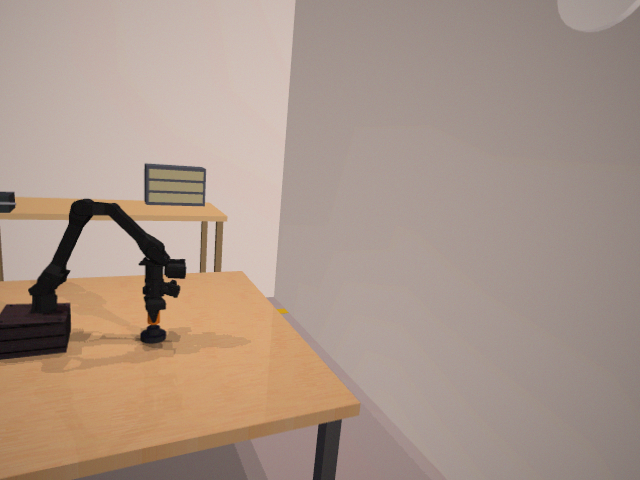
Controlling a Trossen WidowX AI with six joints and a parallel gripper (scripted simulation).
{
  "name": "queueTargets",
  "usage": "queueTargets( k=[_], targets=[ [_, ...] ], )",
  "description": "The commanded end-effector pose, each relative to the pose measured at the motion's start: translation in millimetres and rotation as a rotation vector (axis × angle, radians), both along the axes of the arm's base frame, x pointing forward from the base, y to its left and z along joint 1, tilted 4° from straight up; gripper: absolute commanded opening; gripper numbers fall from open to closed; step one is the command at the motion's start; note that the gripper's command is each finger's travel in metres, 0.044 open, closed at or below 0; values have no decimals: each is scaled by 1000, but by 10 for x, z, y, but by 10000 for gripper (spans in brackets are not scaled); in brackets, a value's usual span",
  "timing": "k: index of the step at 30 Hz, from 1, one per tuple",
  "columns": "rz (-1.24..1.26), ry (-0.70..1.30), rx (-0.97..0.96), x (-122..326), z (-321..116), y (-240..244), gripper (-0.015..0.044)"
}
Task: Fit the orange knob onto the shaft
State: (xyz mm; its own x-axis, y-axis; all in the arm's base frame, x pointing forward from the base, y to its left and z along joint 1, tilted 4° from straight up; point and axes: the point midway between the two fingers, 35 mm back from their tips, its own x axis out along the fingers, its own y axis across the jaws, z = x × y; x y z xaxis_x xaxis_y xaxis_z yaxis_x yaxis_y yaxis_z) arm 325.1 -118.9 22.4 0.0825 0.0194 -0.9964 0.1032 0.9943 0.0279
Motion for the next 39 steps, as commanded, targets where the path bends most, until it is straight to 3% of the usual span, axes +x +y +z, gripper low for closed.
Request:
queueTargets(
  k=[1, 16, 24, 39],
  targets=[
    [-2, 0, 2, -8, -5, 4, 0],
    [-2, 0, 2, -15, 46, -3, 0],
    [207, -5, -15, 16, 31, -9, 0],
    [207, -5, -15, -2, 1, -3, 0]
  ],
)
